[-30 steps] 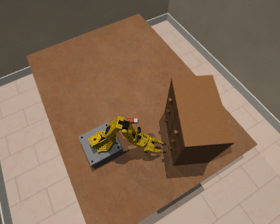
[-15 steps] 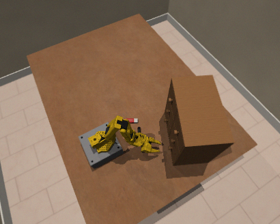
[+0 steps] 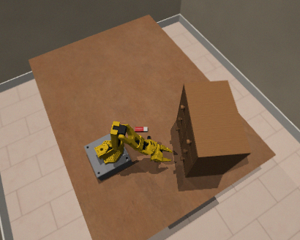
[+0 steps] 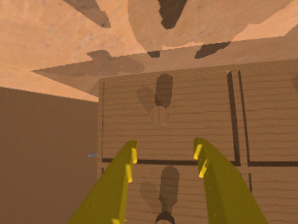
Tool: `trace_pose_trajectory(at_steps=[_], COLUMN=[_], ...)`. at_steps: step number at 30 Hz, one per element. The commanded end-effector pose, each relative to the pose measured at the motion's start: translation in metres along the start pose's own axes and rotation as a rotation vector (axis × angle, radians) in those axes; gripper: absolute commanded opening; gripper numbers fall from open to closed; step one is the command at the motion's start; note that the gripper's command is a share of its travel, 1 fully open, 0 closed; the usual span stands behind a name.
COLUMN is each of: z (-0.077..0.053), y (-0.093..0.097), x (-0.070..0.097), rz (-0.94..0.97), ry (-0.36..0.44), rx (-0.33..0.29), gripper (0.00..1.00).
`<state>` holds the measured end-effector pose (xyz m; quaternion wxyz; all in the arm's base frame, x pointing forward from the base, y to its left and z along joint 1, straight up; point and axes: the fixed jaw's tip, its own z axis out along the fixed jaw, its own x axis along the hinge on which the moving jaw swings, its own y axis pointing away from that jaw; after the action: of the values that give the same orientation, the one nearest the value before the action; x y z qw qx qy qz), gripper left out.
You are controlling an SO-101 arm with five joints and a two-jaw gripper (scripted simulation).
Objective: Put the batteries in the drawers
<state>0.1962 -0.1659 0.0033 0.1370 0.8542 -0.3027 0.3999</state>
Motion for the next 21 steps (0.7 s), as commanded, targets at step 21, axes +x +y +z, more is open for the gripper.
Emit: trace_pose_trajectory(at_steps=[21], z=[-0.043], y=[-0.001], x=[0.007], rz=[0.018], ry=[-0.145], rx=[0.000], gripper=[0.21])
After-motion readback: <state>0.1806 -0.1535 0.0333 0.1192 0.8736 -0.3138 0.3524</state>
